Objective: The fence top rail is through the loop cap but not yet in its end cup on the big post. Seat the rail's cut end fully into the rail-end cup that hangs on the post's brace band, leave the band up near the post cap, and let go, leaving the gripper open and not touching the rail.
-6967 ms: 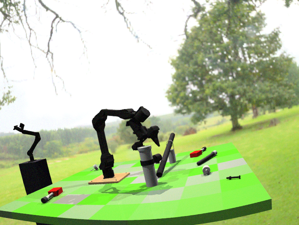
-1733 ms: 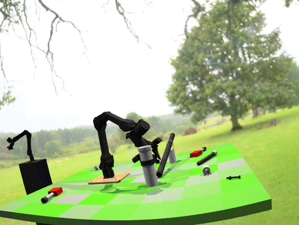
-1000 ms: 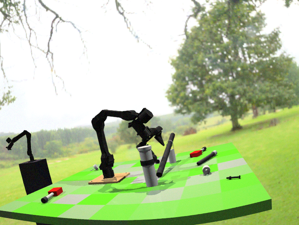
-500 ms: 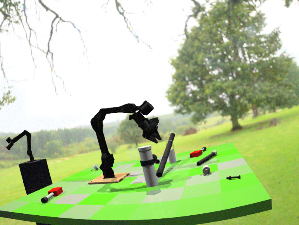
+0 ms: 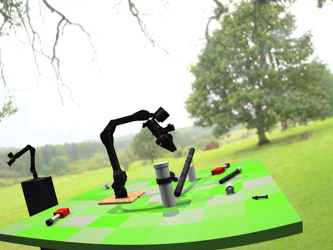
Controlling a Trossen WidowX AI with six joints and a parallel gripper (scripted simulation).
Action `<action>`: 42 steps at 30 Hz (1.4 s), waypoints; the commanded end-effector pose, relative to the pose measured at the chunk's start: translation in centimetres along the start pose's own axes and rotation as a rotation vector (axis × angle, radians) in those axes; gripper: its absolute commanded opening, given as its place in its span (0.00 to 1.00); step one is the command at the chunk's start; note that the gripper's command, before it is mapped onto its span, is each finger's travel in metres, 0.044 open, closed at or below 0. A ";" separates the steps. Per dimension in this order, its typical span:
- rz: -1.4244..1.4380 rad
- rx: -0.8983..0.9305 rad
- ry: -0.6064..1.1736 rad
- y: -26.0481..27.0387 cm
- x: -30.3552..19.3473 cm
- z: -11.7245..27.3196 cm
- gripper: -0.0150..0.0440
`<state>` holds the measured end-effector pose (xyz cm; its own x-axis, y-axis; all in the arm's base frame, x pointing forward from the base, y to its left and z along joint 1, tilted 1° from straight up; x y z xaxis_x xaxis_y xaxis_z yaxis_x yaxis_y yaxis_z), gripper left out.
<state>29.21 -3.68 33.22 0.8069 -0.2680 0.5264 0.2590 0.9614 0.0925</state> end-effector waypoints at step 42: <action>1.405 0.295 0.485 1.8 -0.6 -11.8 1.00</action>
<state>35.56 -2.51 24.55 0.4132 0.9104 0.0211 -0.9092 0.4137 -0.0474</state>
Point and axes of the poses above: the point midway between the two fingers, 35 mm back from their tips, its own z axis back along the fingers, its own y axis across the jaws, x = y × z, the point moved 9 cm from there along z, back along the fingers, and after that the axes turned 11 degrees about -z, right-handed, at the moved point
